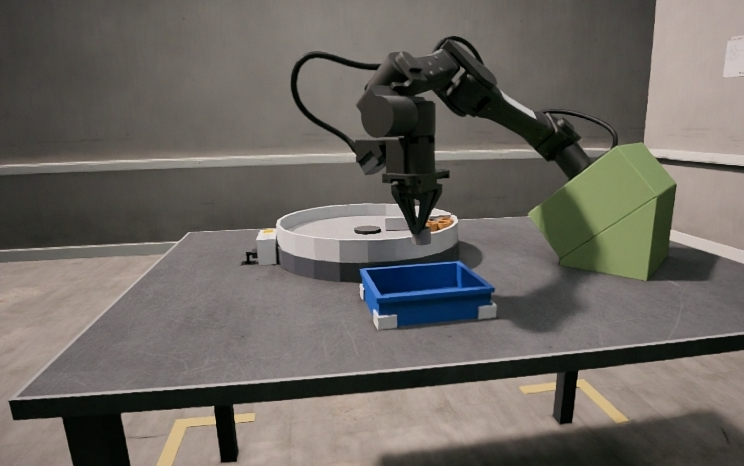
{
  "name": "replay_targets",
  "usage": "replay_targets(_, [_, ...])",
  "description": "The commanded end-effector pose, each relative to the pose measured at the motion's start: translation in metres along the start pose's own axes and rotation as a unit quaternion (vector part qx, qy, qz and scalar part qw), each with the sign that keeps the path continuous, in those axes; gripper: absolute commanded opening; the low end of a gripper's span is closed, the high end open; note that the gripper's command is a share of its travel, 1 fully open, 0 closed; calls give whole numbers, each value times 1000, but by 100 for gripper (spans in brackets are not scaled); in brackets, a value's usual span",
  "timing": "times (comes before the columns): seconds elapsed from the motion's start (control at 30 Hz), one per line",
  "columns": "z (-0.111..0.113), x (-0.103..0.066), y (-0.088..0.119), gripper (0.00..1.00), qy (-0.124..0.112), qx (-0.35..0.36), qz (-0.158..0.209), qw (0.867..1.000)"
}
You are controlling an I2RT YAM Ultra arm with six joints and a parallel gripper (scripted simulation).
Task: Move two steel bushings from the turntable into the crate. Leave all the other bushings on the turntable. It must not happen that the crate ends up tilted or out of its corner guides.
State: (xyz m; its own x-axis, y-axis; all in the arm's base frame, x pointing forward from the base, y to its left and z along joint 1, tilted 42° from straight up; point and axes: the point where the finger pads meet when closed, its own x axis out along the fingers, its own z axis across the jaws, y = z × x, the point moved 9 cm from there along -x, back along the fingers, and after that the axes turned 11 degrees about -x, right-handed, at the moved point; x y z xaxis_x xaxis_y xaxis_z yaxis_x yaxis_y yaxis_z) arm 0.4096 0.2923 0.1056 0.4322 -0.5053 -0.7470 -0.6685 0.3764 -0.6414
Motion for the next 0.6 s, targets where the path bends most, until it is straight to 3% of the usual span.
replay_targets(0.0, [6, -14, 12, 0, -8, -11, -6, 1000])
replay_targets(0.57, [5, -20, 9, 0, -14, -6, -7, 1000])
